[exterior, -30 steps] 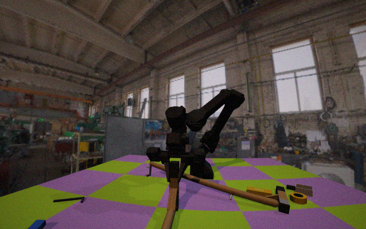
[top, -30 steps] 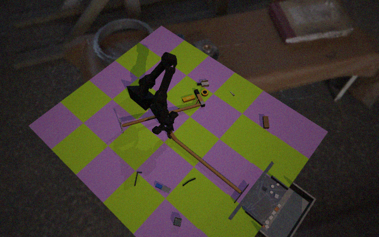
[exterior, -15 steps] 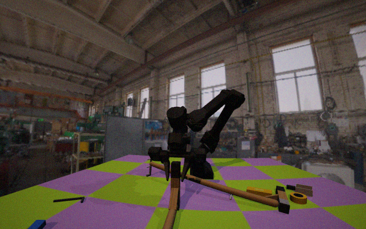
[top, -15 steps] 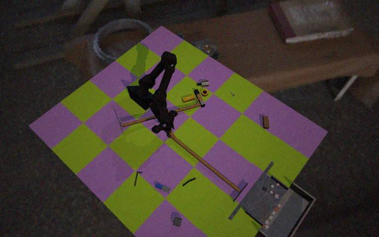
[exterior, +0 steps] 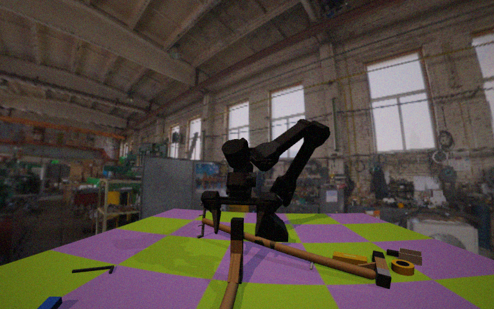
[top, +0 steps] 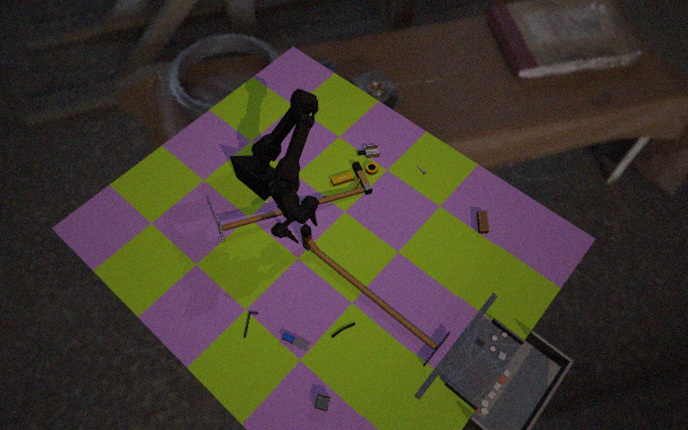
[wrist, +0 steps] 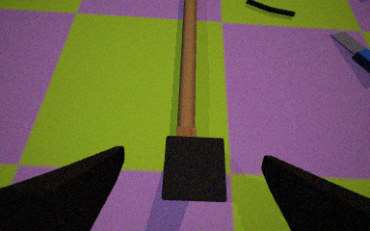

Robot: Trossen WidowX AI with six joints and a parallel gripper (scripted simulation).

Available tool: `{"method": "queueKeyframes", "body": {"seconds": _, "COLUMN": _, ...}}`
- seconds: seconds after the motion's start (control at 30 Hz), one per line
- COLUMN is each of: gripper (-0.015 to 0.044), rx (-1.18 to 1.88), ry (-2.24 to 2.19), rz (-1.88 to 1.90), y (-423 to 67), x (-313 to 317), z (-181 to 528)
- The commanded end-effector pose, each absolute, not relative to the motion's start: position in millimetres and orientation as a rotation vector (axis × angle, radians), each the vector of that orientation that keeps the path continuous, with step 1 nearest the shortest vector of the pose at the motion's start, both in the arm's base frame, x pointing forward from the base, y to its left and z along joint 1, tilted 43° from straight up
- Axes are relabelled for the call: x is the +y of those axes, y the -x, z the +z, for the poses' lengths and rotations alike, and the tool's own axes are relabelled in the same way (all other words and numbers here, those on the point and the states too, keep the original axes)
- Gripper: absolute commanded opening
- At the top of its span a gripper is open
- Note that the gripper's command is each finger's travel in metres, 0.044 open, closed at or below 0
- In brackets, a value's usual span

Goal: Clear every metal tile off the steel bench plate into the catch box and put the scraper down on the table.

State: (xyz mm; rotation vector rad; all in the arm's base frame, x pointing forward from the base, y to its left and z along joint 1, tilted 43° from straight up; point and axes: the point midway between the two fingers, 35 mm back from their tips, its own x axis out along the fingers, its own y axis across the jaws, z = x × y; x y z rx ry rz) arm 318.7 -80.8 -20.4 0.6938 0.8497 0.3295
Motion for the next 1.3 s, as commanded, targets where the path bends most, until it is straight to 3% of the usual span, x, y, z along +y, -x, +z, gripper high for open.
{"method": "queueKeyframes", "body": {"seconds": 0.0, "gripper": 0.0440, "rx": 0.844, "ry": -0.688, "rz": 0.336, "y": -314, "x": -85, "z": -14}}
{"method": "queueKeyframes", "body": {"seconds": 0.5, "gripper": 0.0440, "rx": 0.824, "ry": -0.694, "rz": 0.331, "y": -295, "x": -101, "z": 7}}
{"method": "queueKeyframes", "body": {"seconds": 1.27, "gripper": 0.0440, "rx": 0.409, "ry": -0.729, "rz": 0.174, "y": -290, "x": -203, "z": 102}}
